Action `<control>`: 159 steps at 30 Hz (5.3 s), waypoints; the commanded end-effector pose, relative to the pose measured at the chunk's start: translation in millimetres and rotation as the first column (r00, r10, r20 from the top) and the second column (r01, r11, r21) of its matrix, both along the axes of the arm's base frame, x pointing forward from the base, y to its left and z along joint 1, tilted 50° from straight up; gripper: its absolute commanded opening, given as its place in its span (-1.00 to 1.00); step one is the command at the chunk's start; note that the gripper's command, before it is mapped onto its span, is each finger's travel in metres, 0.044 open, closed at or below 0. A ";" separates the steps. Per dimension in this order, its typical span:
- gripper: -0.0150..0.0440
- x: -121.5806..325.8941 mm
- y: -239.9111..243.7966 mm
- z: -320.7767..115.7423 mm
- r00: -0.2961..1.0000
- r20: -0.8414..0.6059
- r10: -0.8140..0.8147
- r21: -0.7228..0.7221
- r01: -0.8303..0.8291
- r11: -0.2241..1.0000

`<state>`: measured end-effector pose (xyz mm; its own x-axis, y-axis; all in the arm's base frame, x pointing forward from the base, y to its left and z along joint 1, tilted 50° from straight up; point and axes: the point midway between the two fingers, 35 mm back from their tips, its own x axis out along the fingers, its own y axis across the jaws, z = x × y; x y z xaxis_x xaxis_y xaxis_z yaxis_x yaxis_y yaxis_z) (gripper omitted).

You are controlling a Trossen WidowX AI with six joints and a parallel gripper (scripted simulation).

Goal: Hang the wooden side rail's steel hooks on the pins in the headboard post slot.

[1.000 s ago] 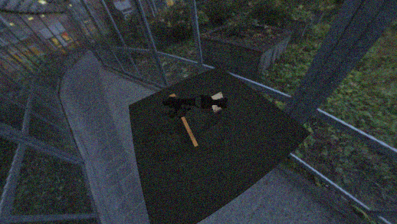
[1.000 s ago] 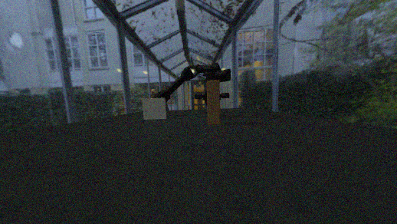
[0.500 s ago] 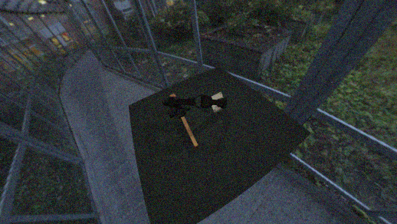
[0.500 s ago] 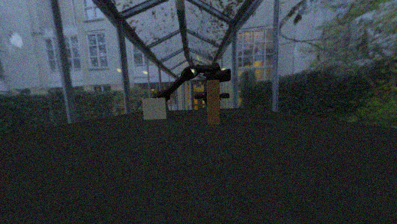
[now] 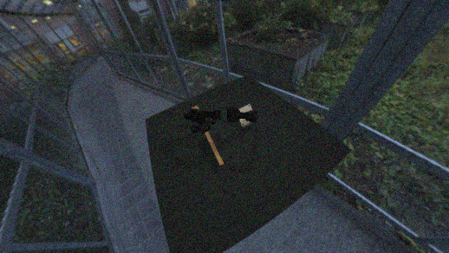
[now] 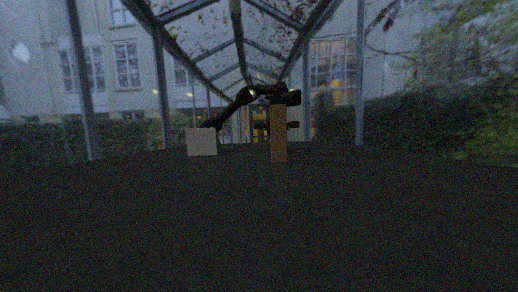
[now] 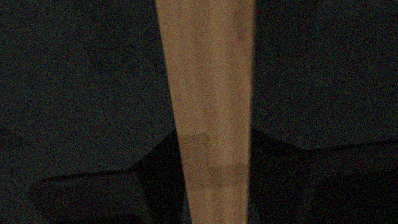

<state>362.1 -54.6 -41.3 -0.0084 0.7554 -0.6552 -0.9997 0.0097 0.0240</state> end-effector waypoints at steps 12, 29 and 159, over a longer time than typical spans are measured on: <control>-0.49 -0.4 -5.4 -1.7 1.000 0.002 -0.010 -0.002 0.010 1.000; -0.49 -0.5 -7.7 -1.9 1.000 0.002 -0.010 -0.002 0.010 1.000; -0.49 -0.7 -16.3 -12.0 1.000 0.003 -0.010 -0.003 0.010 1.000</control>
